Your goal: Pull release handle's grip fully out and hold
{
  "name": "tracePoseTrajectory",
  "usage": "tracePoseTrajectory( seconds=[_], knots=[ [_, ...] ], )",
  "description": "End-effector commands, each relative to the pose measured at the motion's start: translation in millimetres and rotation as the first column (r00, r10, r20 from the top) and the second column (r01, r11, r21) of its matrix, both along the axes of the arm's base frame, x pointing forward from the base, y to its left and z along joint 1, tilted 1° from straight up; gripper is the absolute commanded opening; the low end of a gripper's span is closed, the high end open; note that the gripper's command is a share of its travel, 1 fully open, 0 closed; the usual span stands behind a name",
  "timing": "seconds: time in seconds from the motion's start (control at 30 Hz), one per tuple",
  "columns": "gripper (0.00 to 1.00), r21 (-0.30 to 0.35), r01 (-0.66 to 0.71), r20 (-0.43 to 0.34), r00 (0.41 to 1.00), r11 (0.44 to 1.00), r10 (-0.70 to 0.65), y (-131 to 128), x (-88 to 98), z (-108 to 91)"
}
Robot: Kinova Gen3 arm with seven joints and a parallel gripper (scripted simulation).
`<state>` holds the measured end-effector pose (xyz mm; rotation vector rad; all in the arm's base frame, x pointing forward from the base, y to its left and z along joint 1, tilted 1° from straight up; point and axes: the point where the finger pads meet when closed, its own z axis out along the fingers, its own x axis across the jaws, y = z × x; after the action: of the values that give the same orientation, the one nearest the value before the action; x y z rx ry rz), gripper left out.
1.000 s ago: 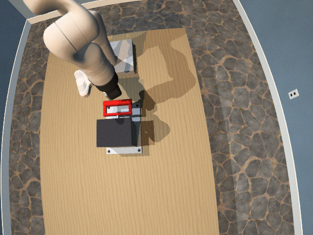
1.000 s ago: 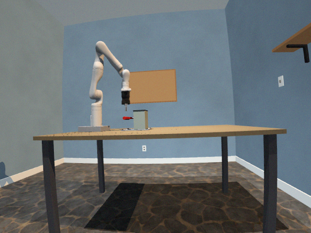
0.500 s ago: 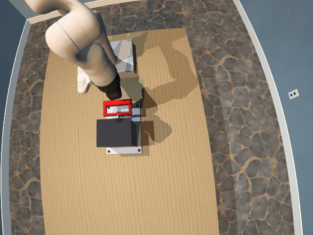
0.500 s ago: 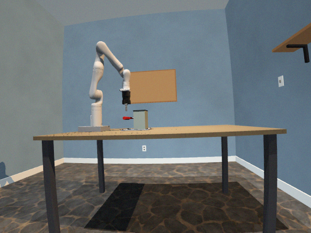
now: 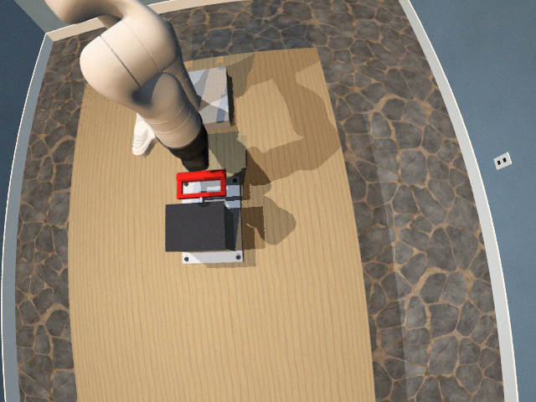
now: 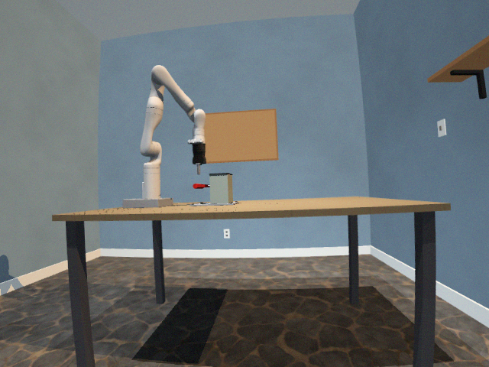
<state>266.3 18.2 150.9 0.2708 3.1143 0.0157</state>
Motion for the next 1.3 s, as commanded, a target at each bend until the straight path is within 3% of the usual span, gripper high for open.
tracePoseTrajectory(
  seconds=[0.0,0.53,0.57,1.27],
  knots=[
    [0.0,-0.004,0.022,-0.001,1.0,1.0,-0.022,-0.4,0.8,1.0],
    [0.0,-0.004,0.042,0.0,0.999,0.999,-0.042,0.0,0.9,1.3],
    [0.98,-0.004,0.042,0.0,0.999,0.999,-0.042,0.0,0.9,1.3],
    [0.98,-0.004,0.042,0.0,0.999,0.999,-0.042,0.0,0.9,1.3]
  ],
)
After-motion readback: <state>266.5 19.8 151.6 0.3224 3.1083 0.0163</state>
